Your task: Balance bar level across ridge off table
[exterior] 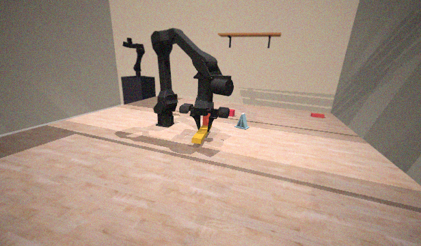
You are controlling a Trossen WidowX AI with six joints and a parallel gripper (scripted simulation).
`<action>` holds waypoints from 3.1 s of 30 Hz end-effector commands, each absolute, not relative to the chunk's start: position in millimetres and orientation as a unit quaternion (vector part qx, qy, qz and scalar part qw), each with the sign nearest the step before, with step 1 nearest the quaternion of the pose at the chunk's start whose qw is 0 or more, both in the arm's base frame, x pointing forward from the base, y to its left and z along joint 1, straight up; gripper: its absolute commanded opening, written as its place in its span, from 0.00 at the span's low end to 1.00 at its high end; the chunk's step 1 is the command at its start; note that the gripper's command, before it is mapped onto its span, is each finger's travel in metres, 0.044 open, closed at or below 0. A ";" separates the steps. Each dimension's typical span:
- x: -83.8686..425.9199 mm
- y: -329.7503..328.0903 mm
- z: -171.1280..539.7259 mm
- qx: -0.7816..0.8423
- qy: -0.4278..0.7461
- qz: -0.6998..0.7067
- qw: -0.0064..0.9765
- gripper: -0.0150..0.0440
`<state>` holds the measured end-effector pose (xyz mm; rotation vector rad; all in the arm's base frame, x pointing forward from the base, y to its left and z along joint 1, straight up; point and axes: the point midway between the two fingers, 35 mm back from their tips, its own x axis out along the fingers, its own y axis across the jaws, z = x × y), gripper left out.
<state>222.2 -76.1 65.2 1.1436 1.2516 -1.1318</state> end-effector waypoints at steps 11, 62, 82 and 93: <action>226.6 -78.1 104.2 0.479 0.517 -0.470 0.531 0.25; 283.9 -29.2 175.3 0.341 0.613 -0.333 0.631 0.25; 330.9 24.8 177.7 0.226 0.661 -0.217 0.682 0.25; 352.2 59.5 176.4 0.167 0.677 -0.158 0.699 0.25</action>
